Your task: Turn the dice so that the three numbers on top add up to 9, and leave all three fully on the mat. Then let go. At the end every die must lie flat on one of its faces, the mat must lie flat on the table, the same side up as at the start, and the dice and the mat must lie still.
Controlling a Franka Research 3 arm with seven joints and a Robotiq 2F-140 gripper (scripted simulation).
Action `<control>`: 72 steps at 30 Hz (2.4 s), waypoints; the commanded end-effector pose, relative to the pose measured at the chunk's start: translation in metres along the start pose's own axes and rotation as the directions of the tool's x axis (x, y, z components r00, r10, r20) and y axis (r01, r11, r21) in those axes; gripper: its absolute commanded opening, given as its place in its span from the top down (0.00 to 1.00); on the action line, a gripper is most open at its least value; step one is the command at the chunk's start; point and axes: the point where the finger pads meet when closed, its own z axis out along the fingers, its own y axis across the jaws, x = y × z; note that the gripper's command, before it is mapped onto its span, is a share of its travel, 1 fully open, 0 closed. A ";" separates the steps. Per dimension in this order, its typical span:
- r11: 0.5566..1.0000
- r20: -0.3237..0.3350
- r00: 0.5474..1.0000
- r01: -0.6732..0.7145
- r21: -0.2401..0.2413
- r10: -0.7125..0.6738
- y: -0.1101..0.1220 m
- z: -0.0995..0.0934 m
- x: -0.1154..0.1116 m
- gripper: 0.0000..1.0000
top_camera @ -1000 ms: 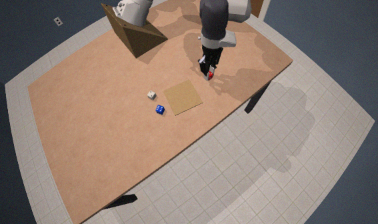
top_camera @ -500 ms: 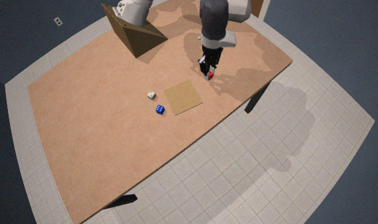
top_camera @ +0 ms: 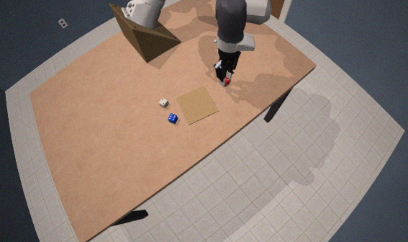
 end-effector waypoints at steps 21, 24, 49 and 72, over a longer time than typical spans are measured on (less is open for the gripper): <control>1.000 -0.002 1.000 0.005 0.001 -0.005 -0.001 -0.092 0.001 0.84; 1.000 -0.002 1.000 0.005 0.001 -0.005 -0.001 -0.099 0.001 0.84; 0.963 -0.002 0.963 -0.268 0.002 0.268 -0.001 -0.098 0.002 0.84; 0.785 -0.001 0.785 -0.619 0.003 0.619 -0.001 -0.096 0.003 0.84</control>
